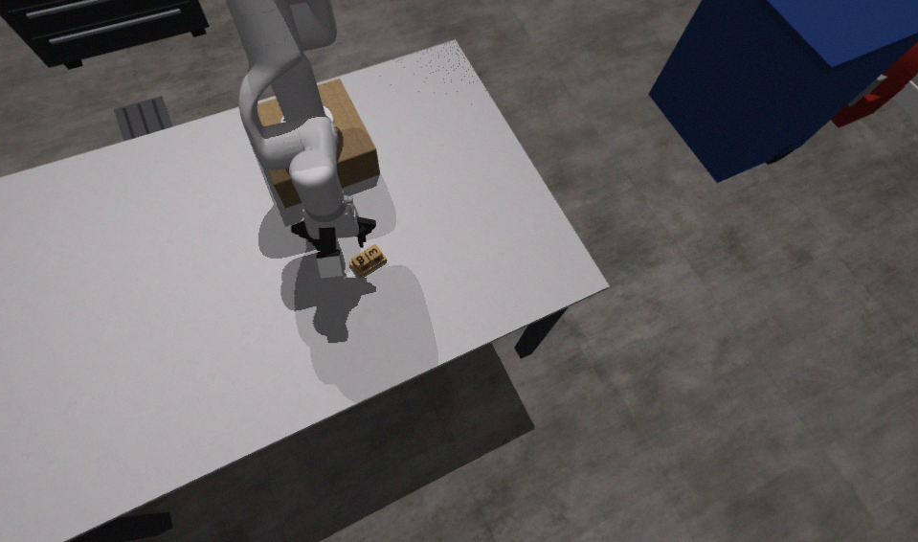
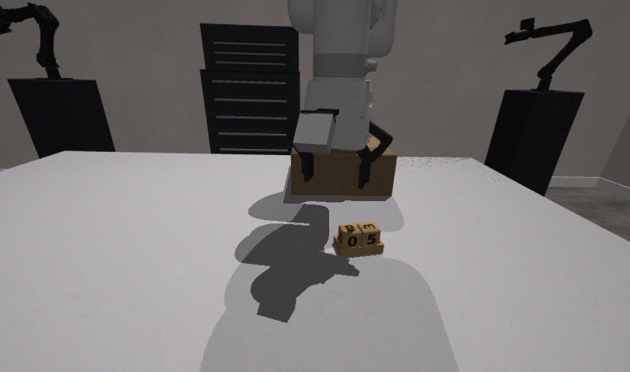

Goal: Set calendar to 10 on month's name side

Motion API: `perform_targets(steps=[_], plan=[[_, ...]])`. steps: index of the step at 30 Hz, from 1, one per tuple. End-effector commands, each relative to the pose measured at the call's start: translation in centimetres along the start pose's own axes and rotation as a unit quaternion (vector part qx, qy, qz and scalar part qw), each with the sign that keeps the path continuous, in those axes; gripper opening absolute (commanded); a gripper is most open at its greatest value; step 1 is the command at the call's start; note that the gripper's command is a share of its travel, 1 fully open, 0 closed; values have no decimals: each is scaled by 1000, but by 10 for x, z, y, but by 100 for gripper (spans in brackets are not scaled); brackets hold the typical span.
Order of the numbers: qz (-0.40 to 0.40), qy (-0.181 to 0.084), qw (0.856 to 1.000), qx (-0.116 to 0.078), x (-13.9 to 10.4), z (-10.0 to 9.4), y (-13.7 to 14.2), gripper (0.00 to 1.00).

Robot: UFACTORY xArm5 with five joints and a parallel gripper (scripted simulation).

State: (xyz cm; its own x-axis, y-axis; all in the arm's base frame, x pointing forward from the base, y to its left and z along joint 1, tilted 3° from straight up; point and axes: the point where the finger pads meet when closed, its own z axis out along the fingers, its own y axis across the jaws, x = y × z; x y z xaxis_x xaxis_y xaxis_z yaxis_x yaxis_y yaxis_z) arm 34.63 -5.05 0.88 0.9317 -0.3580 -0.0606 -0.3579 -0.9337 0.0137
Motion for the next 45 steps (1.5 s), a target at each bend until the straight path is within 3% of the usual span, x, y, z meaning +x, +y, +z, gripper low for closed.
perform_targets(steps=[1,6,11,15,17,19,24,25,26,32,35,37,38,41,42,43,44,45], plan=[[-63,2,998,0,1,0,-4,100],[-148,2,989,-1,0,0,-9,100],[-236,2,972,-1,0,1,-14,100],[-324,1,946,-2,-1,2,-20,100],[-324,1,946,-2,-1,2,-20,100],[-390,1,921,-2,-2,3,-24,100],[-452,1,892,-3,-3,3,-28,100],[-485,1,875,-3,-3,4,-31,100],[-491,1,871,-3,-3,4,-31,100],[-599,0,800,-4,-5,5,-39,100],[-600,0,800,-4,-5,5,-39,100],[-660,0,752,-4,-6,6,-44,100],[-662,0,749,-4,-6,6,-44,100],[-708,-1,706,-4,-7,6,-48,100],[-715,-1,699,-4,-7,7,-48,100],[-736,-1,677,-4,-7,7,-50,100],[-738,-1,675,-4,-7,7,-50,100],[-759,-1,651,-4,-8,7,-52,100]])
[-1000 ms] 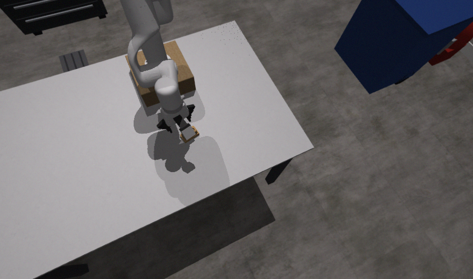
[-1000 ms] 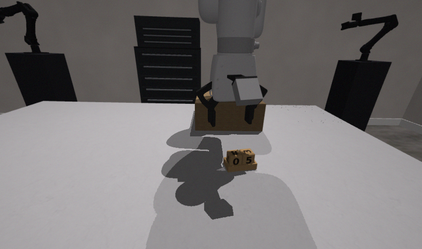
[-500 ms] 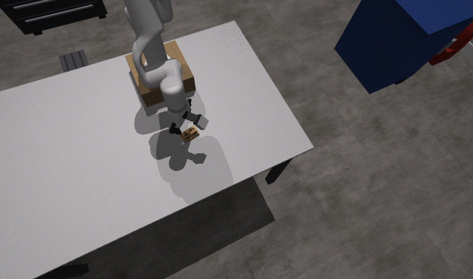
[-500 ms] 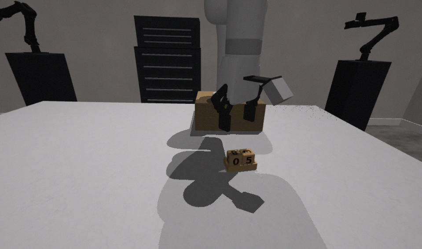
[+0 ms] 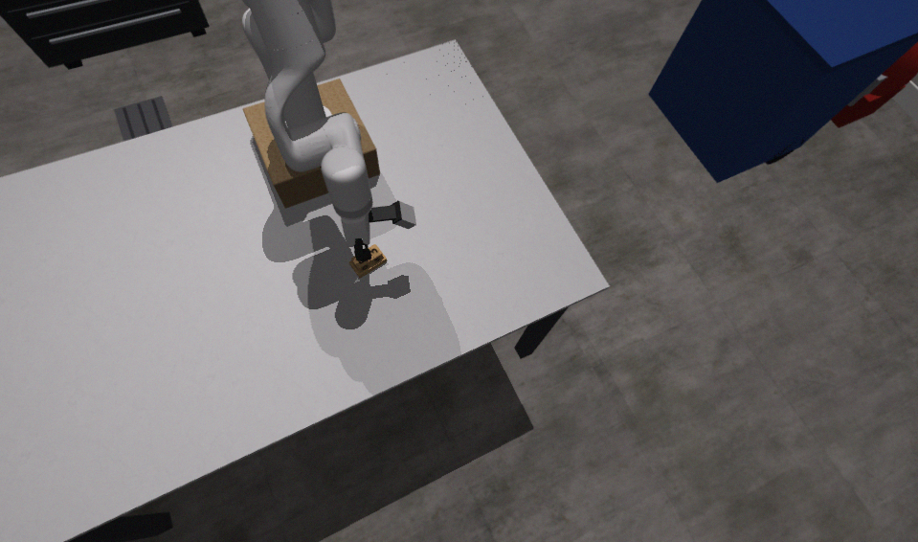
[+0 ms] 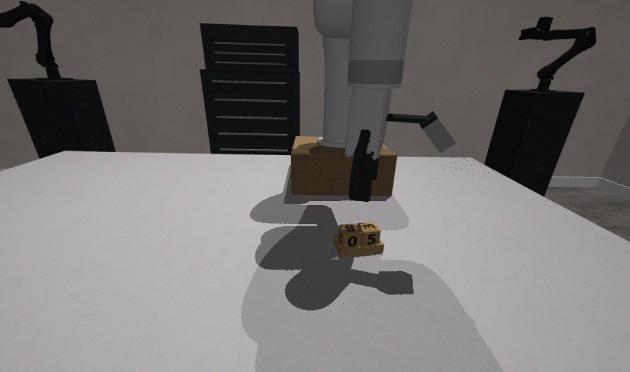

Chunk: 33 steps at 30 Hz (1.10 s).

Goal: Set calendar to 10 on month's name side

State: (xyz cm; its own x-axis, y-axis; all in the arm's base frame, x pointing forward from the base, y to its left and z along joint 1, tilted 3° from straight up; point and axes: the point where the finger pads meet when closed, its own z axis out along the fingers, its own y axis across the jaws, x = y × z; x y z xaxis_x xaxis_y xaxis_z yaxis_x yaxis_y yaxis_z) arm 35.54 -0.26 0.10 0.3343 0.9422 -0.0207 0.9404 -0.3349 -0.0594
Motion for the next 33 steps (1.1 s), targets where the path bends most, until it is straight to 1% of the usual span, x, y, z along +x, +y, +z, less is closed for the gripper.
perform_targets(steps=[1,2,4,6,9,12,15,19,20,33], plan=[[-87,0,996,-2,5,0,0,100],[-93,0,996,-2,6,0,0,100],[-143,0,990,-2,9,0,-1,100],[-143,0,990,-2,9,0,-1,100],[-200,-1,980,-2,12,1,-2,100],[-235,-1,972,-2,14,1,-2,100],[-252,-1,968,-2,16,1,-2,100],[-256,-1,967,-2,16,2,-2,100],[-256,-1,967,-2,16,2,-2,49],[-256,-1,967,-2,16,2,-2,49]])
